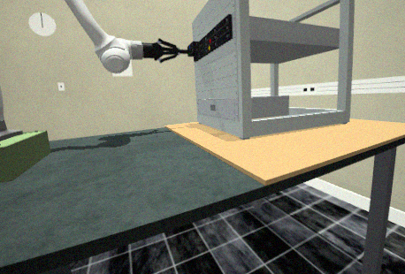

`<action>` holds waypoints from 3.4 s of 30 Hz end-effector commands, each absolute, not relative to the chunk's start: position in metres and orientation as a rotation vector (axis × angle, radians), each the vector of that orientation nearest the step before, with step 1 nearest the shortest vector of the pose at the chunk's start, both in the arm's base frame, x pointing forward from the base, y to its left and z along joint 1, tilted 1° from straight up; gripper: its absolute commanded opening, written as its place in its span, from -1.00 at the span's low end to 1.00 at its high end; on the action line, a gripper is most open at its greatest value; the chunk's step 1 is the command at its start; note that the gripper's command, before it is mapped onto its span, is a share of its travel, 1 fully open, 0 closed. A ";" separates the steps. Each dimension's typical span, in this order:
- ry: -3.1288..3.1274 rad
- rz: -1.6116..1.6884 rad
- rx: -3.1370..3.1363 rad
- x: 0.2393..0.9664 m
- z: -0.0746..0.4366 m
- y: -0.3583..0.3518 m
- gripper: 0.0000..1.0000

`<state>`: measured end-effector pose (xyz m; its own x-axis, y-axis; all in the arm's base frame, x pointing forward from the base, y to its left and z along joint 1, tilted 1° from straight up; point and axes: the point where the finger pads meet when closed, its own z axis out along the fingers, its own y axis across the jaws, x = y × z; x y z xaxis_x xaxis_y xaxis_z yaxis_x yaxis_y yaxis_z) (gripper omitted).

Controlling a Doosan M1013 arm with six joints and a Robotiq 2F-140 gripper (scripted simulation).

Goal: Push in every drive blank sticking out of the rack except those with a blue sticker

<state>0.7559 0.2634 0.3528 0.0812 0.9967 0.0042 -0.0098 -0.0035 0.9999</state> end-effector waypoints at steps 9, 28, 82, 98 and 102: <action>1.143 1.158 1.239 0.757 0.354 0.266 -0.80; 1.143 1.158 1.239 0.757 0.354 0.266 -0.80; 1.143 1.158 1.239 0.781 0.354 0.263 -0.80; 1.143 1.158 1.239 0.787 0.355 0.262 -0.80; 1.143 1.158 1.239 0.789 0.355 0.262 -0.80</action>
